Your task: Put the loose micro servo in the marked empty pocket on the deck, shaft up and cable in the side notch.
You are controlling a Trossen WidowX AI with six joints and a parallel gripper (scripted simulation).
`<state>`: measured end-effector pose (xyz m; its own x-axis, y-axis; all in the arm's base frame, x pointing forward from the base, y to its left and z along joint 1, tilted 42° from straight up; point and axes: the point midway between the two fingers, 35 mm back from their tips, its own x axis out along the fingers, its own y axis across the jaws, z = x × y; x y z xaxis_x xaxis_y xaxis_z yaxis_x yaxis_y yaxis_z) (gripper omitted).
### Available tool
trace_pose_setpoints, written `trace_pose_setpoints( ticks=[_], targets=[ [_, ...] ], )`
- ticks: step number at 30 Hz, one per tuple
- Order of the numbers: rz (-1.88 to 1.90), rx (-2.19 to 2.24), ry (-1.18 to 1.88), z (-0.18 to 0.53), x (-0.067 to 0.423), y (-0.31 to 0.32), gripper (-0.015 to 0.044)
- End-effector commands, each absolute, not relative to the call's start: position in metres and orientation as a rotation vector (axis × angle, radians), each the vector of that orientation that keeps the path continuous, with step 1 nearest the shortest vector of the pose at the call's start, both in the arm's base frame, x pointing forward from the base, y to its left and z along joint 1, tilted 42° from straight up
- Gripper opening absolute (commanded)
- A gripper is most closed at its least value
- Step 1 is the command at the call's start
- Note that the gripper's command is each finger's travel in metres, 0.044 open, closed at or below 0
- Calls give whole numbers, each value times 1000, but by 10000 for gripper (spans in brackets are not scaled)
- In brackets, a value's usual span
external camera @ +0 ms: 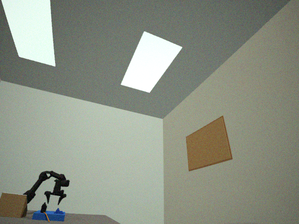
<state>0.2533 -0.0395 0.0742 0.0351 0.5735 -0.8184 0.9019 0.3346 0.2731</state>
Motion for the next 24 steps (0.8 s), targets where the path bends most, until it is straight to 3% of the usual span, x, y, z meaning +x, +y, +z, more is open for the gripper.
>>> trace_pose_setpoints(
  ticks=[1,6,24],
  targets=[
    [-449,1411,1678,49,229,-92,440],
    [-413,1472,1693,31,202,-126,440],
    [-411,1473,1693,9,203,-107,440]
  ],
)
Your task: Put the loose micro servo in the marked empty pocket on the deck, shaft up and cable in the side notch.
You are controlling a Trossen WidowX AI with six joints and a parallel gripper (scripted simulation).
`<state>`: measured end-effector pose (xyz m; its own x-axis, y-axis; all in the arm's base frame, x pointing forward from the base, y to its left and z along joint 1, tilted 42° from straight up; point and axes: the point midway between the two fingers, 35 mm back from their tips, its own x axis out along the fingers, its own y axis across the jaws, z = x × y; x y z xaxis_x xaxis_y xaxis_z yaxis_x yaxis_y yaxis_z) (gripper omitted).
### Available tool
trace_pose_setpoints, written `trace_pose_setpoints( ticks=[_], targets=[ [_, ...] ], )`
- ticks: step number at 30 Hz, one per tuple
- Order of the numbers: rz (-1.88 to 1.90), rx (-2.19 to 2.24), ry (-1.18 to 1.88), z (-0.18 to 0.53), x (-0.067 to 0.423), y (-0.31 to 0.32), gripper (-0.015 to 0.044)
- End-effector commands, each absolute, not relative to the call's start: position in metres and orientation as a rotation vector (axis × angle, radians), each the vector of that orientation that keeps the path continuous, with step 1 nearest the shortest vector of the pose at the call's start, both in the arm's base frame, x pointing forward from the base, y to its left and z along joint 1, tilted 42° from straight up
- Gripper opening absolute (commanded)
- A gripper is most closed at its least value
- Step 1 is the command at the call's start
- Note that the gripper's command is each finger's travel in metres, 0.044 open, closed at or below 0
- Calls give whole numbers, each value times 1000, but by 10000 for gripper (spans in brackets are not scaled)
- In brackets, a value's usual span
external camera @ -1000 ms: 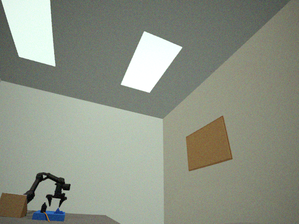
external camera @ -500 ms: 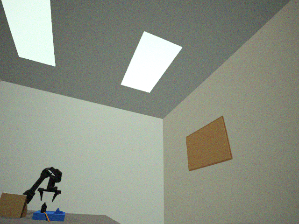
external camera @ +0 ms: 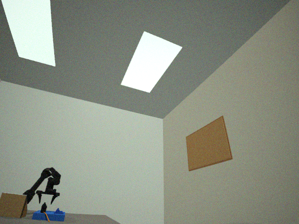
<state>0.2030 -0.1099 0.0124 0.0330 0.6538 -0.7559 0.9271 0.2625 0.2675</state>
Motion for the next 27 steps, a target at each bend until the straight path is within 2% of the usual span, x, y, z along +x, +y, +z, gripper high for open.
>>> trace_pose_setpoints(
  ticks=[1,13,26,27],
  targets=[
    [-411,1473,1693,8,204,-107,440],
    [-411,1473,1693,-4,204,-96,440],
    [-411,1473,1693,-4,204,-96,99],
    [-411,1473,1693,-4,204,-96,92]
  ],
)
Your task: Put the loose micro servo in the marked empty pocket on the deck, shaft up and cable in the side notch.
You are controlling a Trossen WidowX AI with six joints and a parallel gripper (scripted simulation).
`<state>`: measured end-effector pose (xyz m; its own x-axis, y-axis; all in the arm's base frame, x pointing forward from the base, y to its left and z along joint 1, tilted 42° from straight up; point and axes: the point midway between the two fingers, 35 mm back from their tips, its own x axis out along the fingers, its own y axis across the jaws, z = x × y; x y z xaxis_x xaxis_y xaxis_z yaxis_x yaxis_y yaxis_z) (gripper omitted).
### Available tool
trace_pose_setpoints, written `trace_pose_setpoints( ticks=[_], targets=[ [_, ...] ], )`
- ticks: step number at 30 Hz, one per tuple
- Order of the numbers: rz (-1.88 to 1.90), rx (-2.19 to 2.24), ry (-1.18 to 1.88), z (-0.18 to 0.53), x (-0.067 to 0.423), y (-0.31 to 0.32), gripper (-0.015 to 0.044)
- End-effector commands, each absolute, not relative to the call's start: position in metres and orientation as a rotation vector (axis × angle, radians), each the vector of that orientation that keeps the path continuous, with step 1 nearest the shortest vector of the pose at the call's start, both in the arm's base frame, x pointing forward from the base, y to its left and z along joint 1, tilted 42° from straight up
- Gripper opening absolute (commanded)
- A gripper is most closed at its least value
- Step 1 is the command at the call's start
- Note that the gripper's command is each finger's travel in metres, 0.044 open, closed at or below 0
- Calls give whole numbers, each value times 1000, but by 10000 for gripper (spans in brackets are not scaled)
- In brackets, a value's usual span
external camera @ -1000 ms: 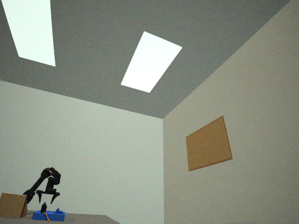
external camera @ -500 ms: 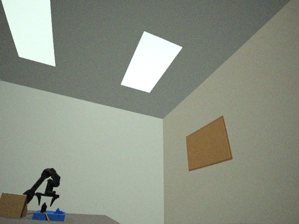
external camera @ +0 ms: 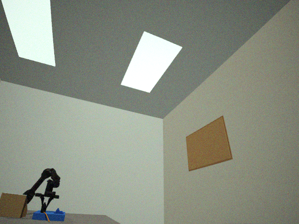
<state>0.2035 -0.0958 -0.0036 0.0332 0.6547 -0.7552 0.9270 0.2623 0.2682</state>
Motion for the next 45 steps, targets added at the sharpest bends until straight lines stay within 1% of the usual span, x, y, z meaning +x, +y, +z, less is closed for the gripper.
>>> trace_pose_setpoints(
  ticks=[1,4,6,7,13,23,32,35,45],
  targets=[
    [-411,1473,1693,-4,204,-96,85],
    [-411,1473,1693,-4,204,-96,65],
    [-411,1473,1693,-2,204,-97,13],
    [-411,1473,1693,0,204,-99,0],
    [-412,1473,1693,20,201,-113,0],
    [-412,1473,1694,22,201,-112,0],
    [-410,1473,1692,21,230,-115,0],
    [-410,1473,1692,21,231,-115,0],
    [-409,1474,1693,44,228,-88,0]
  ],
)
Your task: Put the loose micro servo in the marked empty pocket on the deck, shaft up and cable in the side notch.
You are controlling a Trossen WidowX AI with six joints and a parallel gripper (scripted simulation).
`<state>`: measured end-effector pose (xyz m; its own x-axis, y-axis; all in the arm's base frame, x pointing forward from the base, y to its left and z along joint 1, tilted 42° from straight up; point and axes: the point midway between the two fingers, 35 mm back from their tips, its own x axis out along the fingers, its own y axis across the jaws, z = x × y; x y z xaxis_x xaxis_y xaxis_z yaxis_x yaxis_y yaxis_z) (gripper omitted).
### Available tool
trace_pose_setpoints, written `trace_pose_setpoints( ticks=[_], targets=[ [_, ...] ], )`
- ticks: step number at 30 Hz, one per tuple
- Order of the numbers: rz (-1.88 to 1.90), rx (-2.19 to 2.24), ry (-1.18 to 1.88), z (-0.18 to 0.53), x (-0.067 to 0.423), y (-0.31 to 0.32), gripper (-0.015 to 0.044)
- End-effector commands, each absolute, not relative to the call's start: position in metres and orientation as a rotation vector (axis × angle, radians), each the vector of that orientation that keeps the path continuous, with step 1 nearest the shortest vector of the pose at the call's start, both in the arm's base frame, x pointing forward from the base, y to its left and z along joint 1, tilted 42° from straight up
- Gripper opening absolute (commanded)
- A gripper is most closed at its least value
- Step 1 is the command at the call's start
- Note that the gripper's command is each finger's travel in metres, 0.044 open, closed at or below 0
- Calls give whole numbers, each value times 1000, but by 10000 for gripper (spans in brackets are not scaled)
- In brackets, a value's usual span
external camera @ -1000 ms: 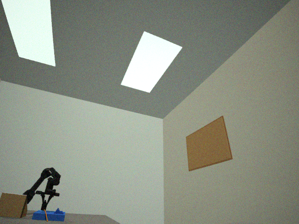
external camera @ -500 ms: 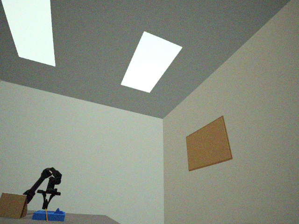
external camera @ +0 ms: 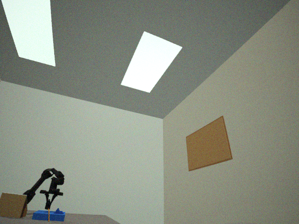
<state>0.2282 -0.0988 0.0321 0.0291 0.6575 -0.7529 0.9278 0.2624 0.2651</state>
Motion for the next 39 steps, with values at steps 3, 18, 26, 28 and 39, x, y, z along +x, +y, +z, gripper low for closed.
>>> trace_pose_setpoints(
  ticks=[3,18,26,28,39],
  targets=[
    [-409,1475,1694,54,227,-76,0],
    [-407,1478,1697,106,220,-17,0],
    [-405,1480,1698,131,217,13,0],
    [-404,1480,1698,132,216,13,0],
    [-179,1293,1681,132,216,13,0]
  ],
)
